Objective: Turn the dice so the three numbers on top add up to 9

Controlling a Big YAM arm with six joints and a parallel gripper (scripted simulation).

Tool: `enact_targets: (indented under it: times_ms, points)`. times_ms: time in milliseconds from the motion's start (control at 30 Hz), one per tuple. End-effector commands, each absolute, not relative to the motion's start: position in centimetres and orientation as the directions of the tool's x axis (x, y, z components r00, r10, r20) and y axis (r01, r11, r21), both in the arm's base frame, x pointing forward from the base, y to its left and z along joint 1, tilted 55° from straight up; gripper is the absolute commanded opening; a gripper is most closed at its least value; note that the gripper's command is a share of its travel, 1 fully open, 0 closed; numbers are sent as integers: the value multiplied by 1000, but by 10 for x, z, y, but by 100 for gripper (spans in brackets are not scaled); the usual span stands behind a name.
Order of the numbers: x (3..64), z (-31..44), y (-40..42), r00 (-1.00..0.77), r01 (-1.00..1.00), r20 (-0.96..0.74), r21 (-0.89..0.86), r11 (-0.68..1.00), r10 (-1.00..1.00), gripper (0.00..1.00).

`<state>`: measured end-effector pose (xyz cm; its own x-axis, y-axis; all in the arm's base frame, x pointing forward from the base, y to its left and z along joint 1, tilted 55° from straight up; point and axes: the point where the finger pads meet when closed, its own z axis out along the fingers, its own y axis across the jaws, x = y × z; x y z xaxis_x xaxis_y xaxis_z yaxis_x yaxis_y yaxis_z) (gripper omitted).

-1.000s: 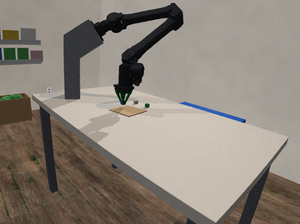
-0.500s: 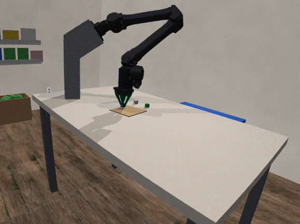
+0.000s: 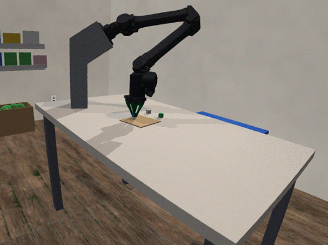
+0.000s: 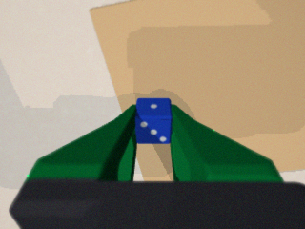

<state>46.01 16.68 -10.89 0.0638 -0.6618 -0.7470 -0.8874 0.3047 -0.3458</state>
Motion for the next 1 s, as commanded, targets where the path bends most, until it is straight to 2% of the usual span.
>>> enact_targets:
  times_ms: [0,967]
  points:
    - [450,-112,170,52,-895,-749,-328,302,-661,15]
    - [441,-117,170,45,-900,-748,-318,298,-662,15]
